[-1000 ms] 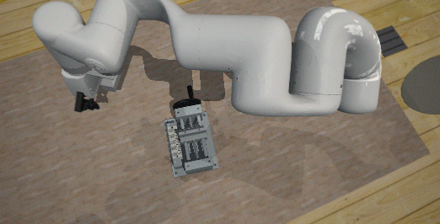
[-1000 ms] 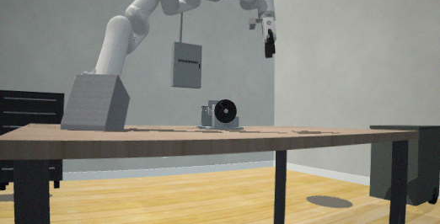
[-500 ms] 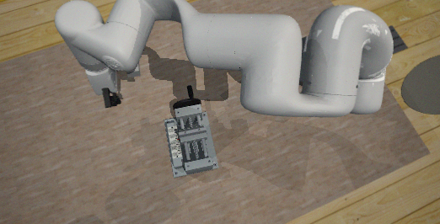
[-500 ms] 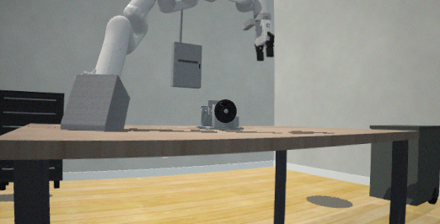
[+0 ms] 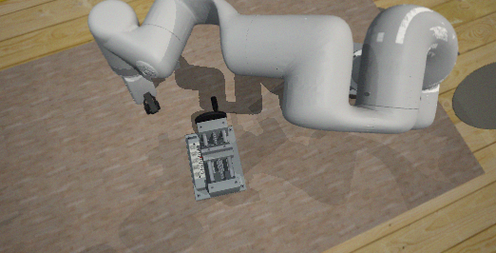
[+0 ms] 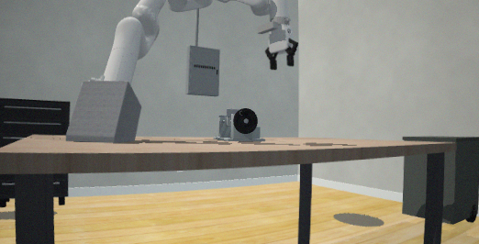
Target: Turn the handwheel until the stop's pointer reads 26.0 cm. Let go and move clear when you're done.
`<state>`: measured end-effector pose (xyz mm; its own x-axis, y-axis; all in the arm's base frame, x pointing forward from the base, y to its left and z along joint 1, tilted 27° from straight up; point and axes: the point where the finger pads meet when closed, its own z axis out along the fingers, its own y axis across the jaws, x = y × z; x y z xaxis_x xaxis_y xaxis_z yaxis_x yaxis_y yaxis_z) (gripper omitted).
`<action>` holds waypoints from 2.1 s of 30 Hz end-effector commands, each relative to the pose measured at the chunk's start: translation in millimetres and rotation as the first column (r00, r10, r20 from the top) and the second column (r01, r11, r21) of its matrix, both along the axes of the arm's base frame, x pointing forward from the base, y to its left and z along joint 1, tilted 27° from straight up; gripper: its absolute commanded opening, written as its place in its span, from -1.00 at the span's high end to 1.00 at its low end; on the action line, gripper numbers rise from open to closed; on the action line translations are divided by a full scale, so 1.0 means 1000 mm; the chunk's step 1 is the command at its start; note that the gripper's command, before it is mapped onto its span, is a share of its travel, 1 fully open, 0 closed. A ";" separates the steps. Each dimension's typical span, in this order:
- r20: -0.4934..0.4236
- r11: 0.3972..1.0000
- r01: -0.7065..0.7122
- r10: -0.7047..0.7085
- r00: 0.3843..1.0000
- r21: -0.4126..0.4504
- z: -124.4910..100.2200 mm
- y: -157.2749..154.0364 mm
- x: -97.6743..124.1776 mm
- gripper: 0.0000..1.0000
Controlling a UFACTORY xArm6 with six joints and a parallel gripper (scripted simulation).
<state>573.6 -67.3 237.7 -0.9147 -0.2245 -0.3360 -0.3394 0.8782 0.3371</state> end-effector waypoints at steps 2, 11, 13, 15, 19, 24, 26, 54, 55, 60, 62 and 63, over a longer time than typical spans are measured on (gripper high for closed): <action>0.078 0.990 -0.139 0.142 0.987 -0.037 -0.010 0.000 -0.014 -1.00; 0.143 0.943 -0.317 0.329 0.933 -0.101 -0.027 0.001 -0.036 -1.00; 0.162 0.920 -0.371 0.388 0.907 -0.123 -0.033 0.001 -0.043 -1.00; 0.178 0.895 -0.422 0.444 0.878 -0.146 -0.038 0.002 -0.050 -1.00; 0.193 0.866 -0.470 0.497 0.846 -0.169 -0.044 0.002 -0.057 -1.00; 0.216 0.805 -0.554 0.592 0.776 -0.214 -0.054 0.004 -0.071 -1.00; 0.216 0.805 -0.554 0.592 0.776 -0.214 -0.054 0.004 -0.071 -1.00; 0.252 0.414 -0.804 0.908 0.334 -0.427 -0.102 0.011 -0.142 -1.00; 0.252 0.413 -0.804 0.909 0.334 -0.427 -0.102 0.011 -0.142 -1.00; 0.252 0.413 -0.804 0.909 0.333 -0.427 -0.102 0.011 -0.142 -1.00; 0.252 0.413 -0.804 0.909 0.333 -0.427 -0.102 0.011 -0.142 -1.00; 0.252 0.413 -0.804 0.909 0.333 -0.427 -0.102 0.011 -0.142 -1.00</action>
